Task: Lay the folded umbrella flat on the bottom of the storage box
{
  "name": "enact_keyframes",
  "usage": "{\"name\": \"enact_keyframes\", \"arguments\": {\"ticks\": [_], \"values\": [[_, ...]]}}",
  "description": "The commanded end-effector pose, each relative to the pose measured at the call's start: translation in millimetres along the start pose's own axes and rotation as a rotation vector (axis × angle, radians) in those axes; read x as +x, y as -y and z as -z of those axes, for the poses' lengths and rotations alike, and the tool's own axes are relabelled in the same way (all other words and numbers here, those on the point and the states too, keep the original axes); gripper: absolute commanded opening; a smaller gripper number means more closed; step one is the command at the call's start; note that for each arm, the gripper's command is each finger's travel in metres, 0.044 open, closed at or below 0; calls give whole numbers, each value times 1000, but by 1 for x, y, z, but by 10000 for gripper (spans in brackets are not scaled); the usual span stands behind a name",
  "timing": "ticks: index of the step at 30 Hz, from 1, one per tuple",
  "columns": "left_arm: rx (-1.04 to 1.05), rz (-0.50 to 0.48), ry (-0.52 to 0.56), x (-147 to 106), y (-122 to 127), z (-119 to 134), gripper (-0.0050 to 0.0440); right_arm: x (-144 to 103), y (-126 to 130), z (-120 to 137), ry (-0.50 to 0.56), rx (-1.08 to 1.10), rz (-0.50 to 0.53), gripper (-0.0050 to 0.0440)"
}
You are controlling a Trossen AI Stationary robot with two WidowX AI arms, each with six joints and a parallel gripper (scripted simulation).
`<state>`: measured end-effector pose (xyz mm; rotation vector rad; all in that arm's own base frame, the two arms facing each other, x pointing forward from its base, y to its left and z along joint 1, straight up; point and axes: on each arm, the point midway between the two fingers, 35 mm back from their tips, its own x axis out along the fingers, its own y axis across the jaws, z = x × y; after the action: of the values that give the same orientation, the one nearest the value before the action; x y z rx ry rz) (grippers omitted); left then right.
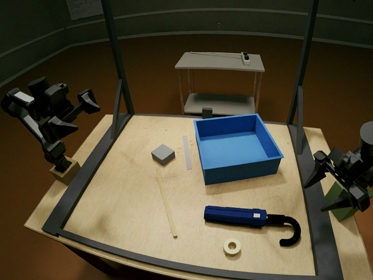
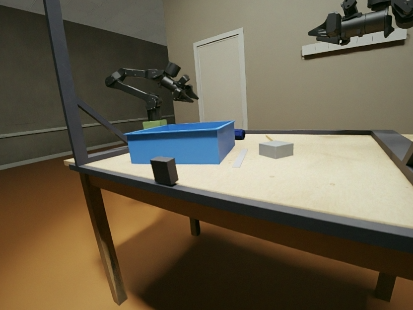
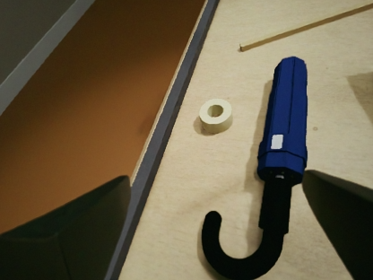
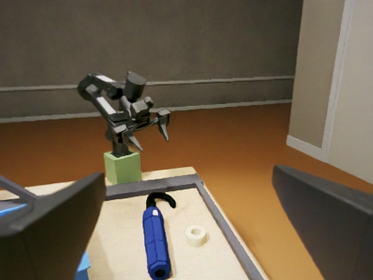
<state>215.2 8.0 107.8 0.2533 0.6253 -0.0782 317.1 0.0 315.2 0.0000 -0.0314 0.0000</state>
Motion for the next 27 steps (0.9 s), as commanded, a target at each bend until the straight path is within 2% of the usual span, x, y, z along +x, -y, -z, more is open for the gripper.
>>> {"name": "enact_keyframes", "arguments": {"ticks": [1, 18, 19, 20, 24, 27], "values": [[1, -3, 11, -2, -1, -4, 400, -1, 0, -8, 19, 0, 0, 400], [1, -3, 11, -2, -1, -4, 400, -1, 0, -8, 19, 0, 0, 400], [1, -3, 11, -2, -1, -4, 424, -1, 0, -8, 19, 0, 0, 400], [0, -3, 9, -1, -1, -5, 440, 0, 0, -11, 22, 0, -1, 400], [-5, 1, 1, 2, 1, -11, 440, 12, -4, -14, -14, -2, -13, 400], [-10, 15, -32, 9, 6, -14, 440, 30, -8, -17, -71, -5, -28, 400]]}}
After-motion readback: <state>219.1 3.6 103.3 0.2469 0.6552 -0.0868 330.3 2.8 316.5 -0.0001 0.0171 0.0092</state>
